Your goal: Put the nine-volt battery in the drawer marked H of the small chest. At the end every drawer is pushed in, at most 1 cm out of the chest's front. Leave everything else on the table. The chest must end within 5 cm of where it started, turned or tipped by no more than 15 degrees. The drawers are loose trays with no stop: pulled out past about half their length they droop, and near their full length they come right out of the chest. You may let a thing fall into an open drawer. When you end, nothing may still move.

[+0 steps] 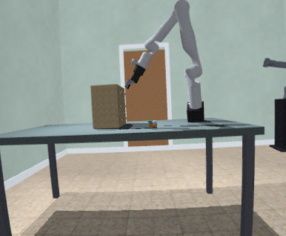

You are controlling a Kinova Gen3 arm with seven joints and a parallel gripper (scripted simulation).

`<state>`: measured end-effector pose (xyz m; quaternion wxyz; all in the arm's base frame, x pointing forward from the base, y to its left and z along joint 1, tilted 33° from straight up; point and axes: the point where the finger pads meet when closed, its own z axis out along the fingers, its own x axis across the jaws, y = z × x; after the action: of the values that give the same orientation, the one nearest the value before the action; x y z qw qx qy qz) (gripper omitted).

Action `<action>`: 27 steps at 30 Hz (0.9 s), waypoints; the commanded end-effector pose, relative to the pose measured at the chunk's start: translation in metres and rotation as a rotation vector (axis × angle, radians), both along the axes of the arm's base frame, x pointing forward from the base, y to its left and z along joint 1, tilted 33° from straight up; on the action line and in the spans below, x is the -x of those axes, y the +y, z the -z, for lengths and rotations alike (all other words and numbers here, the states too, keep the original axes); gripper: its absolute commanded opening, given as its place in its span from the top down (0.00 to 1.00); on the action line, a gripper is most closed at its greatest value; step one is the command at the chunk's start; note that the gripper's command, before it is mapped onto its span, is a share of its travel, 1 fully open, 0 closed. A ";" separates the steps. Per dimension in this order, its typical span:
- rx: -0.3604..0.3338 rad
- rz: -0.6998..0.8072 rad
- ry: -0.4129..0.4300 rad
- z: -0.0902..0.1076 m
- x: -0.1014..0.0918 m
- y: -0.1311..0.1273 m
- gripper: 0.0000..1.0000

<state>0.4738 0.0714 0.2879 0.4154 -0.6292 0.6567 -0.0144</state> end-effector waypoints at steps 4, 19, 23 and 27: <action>0.009 -0.012 0.017 -0.006 0.001 -0.004 0.00; 0.023 -0.068 0.107 -0.020 0.015 -0.015 0.00; 0.028 -0.085 0.135 -0.023 0.019 -0.018 0.00; 0.033 -0.102 0.163 -0.027 0.023 -0.021 0.00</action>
<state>0.4483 0.0528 0.3100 0.3519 -0.6657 0.6564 0.0466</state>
